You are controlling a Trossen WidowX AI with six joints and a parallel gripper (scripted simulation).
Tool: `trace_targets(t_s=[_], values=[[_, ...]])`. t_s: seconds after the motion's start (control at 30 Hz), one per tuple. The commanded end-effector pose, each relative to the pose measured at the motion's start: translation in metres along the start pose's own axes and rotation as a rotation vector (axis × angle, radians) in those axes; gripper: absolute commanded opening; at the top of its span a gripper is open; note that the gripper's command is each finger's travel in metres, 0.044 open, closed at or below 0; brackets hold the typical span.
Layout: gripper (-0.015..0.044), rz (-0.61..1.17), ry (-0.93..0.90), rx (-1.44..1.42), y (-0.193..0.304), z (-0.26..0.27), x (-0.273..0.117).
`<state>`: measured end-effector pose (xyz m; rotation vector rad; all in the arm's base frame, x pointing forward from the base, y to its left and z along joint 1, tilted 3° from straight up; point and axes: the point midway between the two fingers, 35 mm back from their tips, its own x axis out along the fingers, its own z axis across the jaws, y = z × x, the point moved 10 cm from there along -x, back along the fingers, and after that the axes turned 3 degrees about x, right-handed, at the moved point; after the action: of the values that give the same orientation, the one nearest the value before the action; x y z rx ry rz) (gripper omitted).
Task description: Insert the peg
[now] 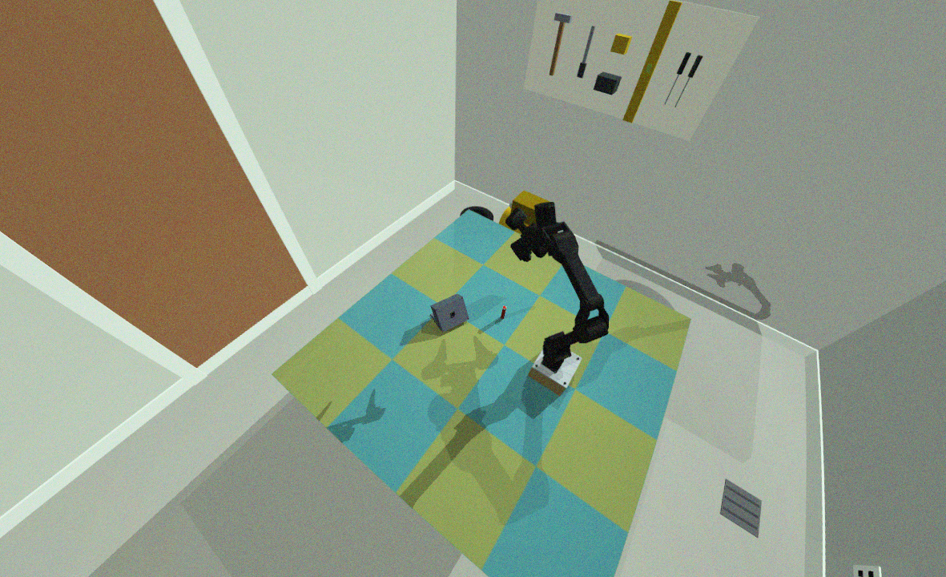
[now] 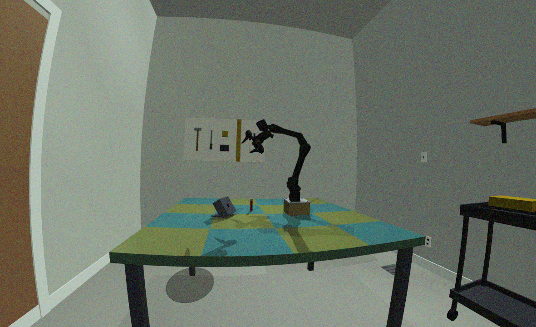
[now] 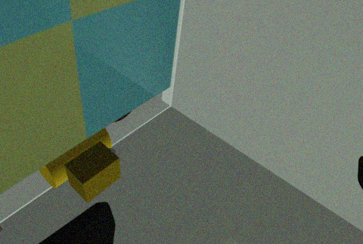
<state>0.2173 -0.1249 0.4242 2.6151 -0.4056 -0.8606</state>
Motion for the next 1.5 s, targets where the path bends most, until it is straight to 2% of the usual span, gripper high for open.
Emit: trace_targets(t_s=[0.0, 0.7, 1.47], values=[[0.044, -0.042, -0.065, 0.088, -0.006, 0.008, 0.022], [0.044, -0.17, -0.426, 0.546, -0.057, 0.056, 0.107], [0.044, -0.065, -0.855, 1.023, -0.113, 0.118, 0.162]])
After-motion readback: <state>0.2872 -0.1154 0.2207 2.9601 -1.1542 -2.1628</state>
